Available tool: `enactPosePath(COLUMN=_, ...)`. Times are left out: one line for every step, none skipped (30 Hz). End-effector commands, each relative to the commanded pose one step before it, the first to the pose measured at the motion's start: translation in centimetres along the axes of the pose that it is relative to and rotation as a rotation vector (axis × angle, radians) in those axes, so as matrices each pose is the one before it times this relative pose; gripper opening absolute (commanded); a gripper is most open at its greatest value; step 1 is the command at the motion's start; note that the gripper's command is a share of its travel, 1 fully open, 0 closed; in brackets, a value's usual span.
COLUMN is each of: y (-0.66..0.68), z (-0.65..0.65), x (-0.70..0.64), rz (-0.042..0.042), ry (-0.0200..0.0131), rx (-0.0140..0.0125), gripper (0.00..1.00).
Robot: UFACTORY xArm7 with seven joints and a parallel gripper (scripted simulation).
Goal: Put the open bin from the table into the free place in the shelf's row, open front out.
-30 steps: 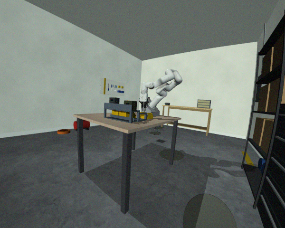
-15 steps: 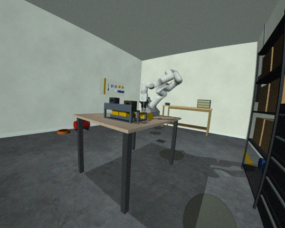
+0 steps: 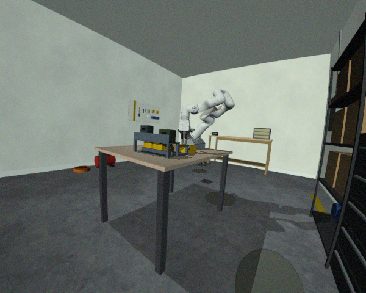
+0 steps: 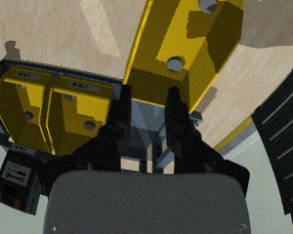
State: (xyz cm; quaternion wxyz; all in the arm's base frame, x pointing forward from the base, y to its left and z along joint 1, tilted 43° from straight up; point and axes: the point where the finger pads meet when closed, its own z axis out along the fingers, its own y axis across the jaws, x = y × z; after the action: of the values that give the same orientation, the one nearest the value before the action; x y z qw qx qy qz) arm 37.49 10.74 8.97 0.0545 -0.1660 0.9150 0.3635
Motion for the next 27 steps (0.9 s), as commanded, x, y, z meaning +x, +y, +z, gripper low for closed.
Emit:
enactPosePath(y=-0.044, z=-0.138, x=-0.16, rz=-0.00258, ry=-0.00322, rx=-0.00065, gripper=0.33)
enactPosePath(y=0.265, z=0.037, x=-1.011, rz=-0.04968, ry=-0.00036, rx=0.0016, gripper=0.33)
enactPosePath(y=0.238, z=0.045, x=-1.073, rz=-0.052, ry=0.00003, rx=0.00014, gripper=0.33)
enactPosePath(y=0.182, z=0.045, x=-1.084, rz=-0.052, ry=0.00003, rx=0.00014, gripper=0.33)
enactPosePath(y=0.125, z=0.045, x=-1.092, rz=-0.052, ry=0.00003, rx=0.00014, gripper=0.33)
enactPosePath(y=0.068, z=0.045, x=-1.097, rz=-0.052, ry=0.00003, rx=0.00014, gripper=0.33)
enactPosePath(y=0.0, z=0.0, x=0.0, rz=0.0, ry=0.0, rx=0.0, gripper=0.33)
enactPosePath(y=0.0, z=0.0, x=0.0, rz=0.0, ry=0.0, rx=0.0, gripper=0.33)
enactPosePath(y=0.0, z=0.0, x=0.0, rz=0.0, ry=0.0, rx=0.0, gripper=0.33)
enactPosePath(y=0.0, z=0.0, x=0.0, rz=0.0, ry=0.0, rx=0.0, gripper=0.33)
enactPosePath(y=0.0, z=0.0, x=0.0, rz=0.0, ry=0.0, rx=0.0, gripper=0.33)
enactPosePath(y=0.0, z=0.0, x=0.0, rz=0.0, ry=0.0, rx=0.0, gripper=0.33)
enactPosePath(y=0.0, z=0.0, x=0.0, rz=0.0, ry=0.0, rx=0.0, gripper=0.33)
enactPosePath(y=0.0, z=0.0, x=0.0, rz=0.0, ry=0.0, rx=0.0, gripper=0.33)
enactPosePath(y=0.0, z=0.0, x=0.0, rz=0.0, ry=0.0, rx=0.0, gripper=0.33)
enactPosePath(y=0.0, z=0.0, x=0.0, rz=0.0, ry=0.0, rx=0.0, gripper=0.33)
enactPosePath(y=0.0, z=0.0, x=0.0, rz=0.0, ry=0.0, rx=0.0, gripper=0.33)
enactPosePath(y=0.0, z=0.0, x=0.0, rz=0.0, ry=0.0, rx=0.0, gripper=0.33)
enactPosePath(y=-0.01, z=0.002, x=-0.389, rz=-0.04957, ry=-0.00025, rx=0.0013, gripper=0.33)
enactPosePath(y=-0.013, z=0.018, x=-0.459, rz=-0.052, ry=-0.00001, rx=0.0001, gripper=0.33)
enactPosePath(y=-0.037, z=0.018, x=-0.458, rz=-0.052, ry=-0.00001, rx=0.0001, gripper=0.33)
enactPosePath(y=-0.061, z=0.018, x=-0.455, rz=-0.052, ry=-0.00001, rx=0.0001, gripper=0.33)
enactPosePath(y=-0.084, z=0.018, x=-0.452, rz=-0.052, ry=-0.00001, rx=0.0001, gripper=0.33)
enactPosePath(y=0.0, z=0.0, x=0.0, rz=0.0, ry=0.0, rx=0.0, gripper=0.33)
enactPosePath(y=0.0, z=0.0, x=0.0, rz=0.0, ry=0.0, rx=0.0, gripper=0.33)
enactPosePath(y=0.0, z=0.0, x=0.0, rz=0.0, ry=0.0, rx=0.0, gripper=0.33)
enactPosePath(y=0.0, z=0.0, x=0.0, rz=0.0, ry=0.0, rx=0.0, gripper=0.33)
